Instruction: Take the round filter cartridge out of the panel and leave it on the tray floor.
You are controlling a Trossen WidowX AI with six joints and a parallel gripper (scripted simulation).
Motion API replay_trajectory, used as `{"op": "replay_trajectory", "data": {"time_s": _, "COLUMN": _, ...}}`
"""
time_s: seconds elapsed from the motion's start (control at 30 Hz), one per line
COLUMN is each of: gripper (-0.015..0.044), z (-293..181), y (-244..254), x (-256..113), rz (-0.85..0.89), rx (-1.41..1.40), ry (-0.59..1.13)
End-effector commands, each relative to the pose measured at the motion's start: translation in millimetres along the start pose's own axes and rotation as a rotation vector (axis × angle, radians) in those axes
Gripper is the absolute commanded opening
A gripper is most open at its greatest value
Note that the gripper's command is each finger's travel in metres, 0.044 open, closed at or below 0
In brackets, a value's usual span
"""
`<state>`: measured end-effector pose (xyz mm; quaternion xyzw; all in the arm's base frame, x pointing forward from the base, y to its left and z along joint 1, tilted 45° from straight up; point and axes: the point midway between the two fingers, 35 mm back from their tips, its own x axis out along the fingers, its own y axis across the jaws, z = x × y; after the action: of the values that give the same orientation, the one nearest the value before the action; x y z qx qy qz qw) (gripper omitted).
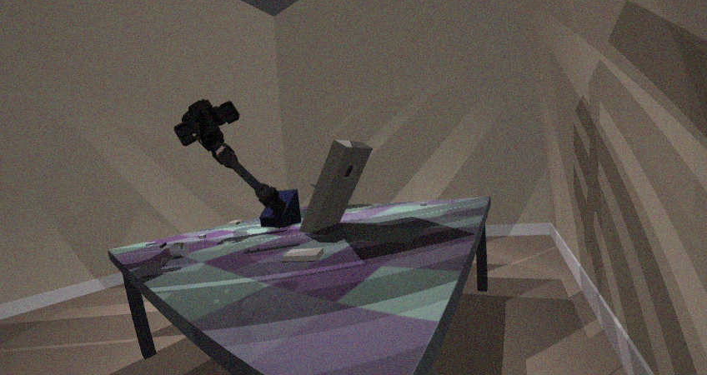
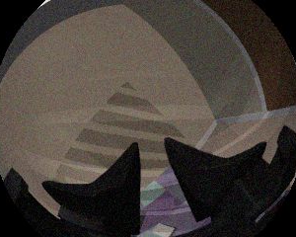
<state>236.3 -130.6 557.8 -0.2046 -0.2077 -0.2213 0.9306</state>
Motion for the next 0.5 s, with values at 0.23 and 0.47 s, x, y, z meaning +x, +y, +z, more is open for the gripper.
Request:
{"op": "replay_trajectory", "data": {"time_s": 0.23, "gripper": 0.0115, "z": -110.1, "y": 102.5, "x": 18.0, "rz": -0.01, "rx": 0.8, "ry": 0.407}}
{"op": "replay_trajectory", "data": {"time_s": 0.47, "gripper": 0.0115, "z": -148.0, "y": 156.4, "x": 5.3, "rz": -0.096, "rx": 1.068, "ry": 0.589}}
